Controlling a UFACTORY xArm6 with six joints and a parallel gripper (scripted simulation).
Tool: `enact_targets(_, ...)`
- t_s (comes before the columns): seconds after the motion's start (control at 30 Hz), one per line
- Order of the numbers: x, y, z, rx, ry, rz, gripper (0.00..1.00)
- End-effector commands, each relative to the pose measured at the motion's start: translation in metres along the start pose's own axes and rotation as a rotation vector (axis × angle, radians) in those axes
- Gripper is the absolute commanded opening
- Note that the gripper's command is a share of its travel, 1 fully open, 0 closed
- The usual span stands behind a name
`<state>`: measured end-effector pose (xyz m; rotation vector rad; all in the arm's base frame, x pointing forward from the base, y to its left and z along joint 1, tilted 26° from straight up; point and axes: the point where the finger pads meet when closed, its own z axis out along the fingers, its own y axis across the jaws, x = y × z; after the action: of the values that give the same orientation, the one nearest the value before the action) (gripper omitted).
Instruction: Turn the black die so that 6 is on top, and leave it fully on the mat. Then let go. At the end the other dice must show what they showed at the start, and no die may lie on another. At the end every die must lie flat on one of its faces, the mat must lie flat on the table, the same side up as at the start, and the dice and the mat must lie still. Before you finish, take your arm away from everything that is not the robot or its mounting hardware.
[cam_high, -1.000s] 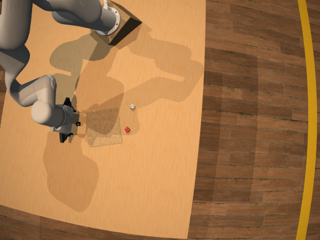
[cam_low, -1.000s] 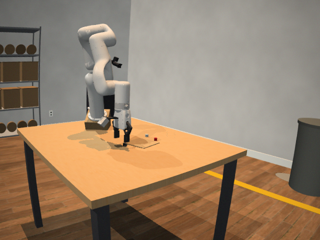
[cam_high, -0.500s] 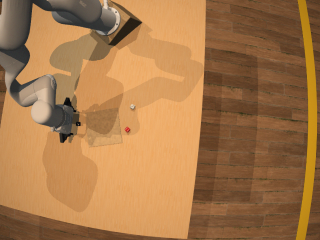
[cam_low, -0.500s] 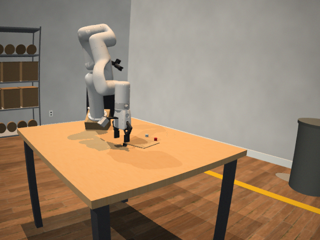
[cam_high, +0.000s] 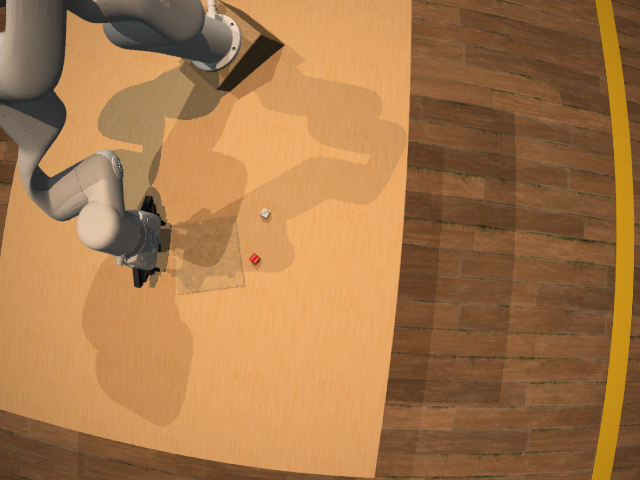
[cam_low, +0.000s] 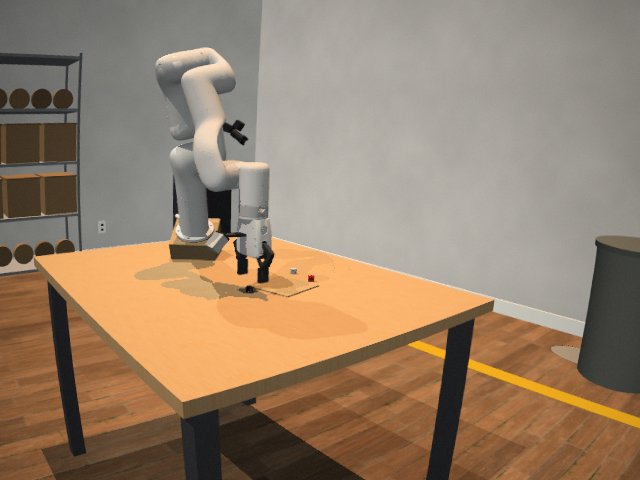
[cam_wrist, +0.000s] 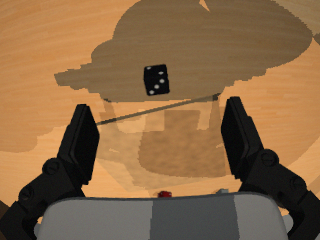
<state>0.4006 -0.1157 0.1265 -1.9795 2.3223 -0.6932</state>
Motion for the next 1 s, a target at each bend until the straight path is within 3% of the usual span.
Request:
enact_targets(0.0,-0.039,-0.002,0.0,0.004,0.006,0.002,1.0)
enact_targets(0.1,-0.048,-0.002,0.0,0.004,0.006,0.002,1.0)
enact_targets(0.6,-0.157,-0.002,0.0,0.004,0.006,0.002,1.0)
enact_targets(0.97,-0.178,-0.002,0.0,0.004,0.006,0.002,1.0)
